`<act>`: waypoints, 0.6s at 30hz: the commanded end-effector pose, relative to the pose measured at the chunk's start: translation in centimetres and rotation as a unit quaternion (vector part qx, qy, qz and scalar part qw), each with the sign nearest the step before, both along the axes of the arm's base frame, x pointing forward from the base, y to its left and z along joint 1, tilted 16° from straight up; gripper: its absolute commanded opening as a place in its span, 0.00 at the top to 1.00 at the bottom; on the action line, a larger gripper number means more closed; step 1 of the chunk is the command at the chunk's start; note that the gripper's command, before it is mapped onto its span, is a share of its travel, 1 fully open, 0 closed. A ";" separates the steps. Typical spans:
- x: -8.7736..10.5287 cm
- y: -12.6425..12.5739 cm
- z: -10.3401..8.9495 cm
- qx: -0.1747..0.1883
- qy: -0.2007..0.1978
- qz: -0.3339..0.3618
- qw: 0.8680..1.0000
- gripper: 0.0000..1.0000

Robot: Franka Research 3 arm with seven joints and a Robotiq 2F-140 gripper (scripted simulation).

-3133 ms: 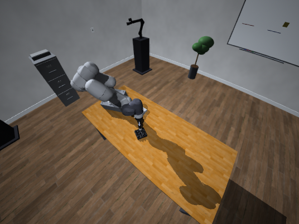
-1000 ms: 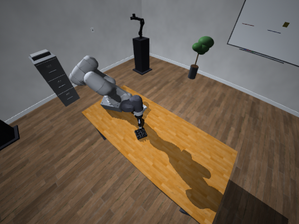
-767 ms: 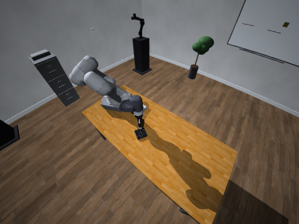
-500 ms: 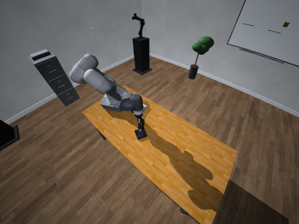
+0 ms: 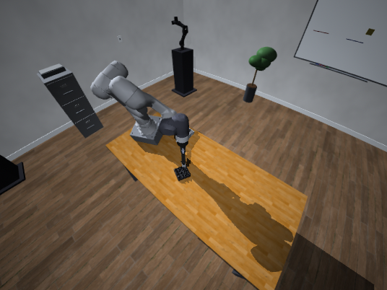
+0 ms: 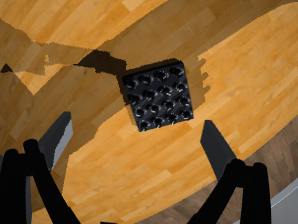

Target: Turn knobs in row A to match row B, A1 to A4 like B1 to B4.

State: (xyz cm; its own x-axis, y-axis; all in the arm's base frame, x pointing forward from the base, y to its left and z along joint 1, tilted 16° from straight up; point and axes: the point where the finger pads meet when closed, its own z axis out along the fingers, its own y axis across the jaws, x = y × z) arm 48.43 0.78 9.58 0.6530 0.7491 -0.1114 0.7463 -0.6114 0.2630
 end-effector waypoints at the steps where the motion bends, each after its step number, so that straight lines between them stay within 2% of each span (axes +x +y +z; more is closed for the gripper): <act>1: -2.0 -0.8 2.2 0.010 0.002 0.022 1.000 0.00; 4: -2.1 -0.7 2.7 0.010 0.002 0.022 1.000 0.00; 18: -2.1 -0.7 2.8 0.010 0.002 0.022 1.000 0.00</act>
